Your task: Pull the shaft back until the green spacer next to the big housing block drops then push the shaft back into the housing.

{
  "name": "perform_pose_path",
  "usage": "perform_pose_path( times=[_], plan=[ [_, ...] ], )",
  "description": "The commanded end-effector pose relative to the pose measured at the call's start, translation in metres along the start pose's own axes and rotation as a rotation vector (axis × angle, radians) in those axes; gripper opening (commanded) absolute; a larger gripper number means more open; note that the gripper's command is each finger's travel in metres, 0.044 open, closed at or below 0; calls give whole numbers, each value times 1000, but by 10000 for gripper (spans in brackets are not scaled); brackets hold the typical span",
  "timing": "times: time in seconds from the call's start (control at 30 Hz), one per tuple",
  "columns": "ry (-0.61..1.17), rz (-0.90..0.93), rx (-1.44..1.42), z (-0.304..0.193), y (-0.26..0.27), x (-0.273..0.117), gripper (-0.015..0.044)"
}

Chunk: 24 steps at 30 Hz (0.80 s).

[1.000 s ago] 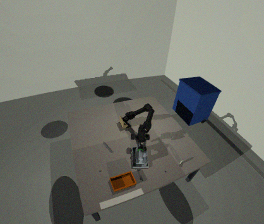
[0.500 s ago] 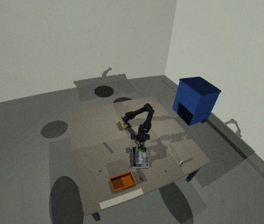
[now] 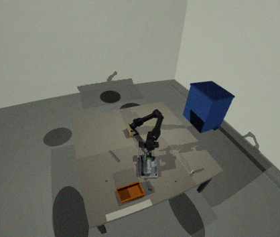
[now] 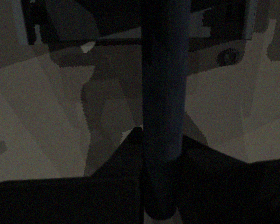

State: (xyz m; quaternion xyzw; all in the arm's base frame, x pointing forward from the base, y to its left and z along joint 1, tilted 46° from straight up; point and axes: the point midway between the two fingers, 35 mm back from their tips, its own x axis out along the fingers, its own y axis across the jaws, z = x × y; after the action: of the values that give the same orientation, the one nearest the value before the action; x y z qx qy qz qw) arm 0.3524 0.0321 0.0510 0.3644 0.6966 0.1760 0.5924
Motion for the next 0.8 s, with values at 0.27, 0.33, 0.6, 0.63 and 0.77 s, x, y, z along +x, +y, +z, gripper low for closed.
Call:
perform_pose_path(
  times=[0.27,0.33,0.6,0.63,0.77],
  plan=[
    [0,4,1,-2,1,0,0],
    [0,4,1,-2,1,0,0],
    [0,4,1,-3,1,0,0],
    [0,4,1,-3,1,0,0],
    [0,4,1,-3,1,0,0]
  ],
)
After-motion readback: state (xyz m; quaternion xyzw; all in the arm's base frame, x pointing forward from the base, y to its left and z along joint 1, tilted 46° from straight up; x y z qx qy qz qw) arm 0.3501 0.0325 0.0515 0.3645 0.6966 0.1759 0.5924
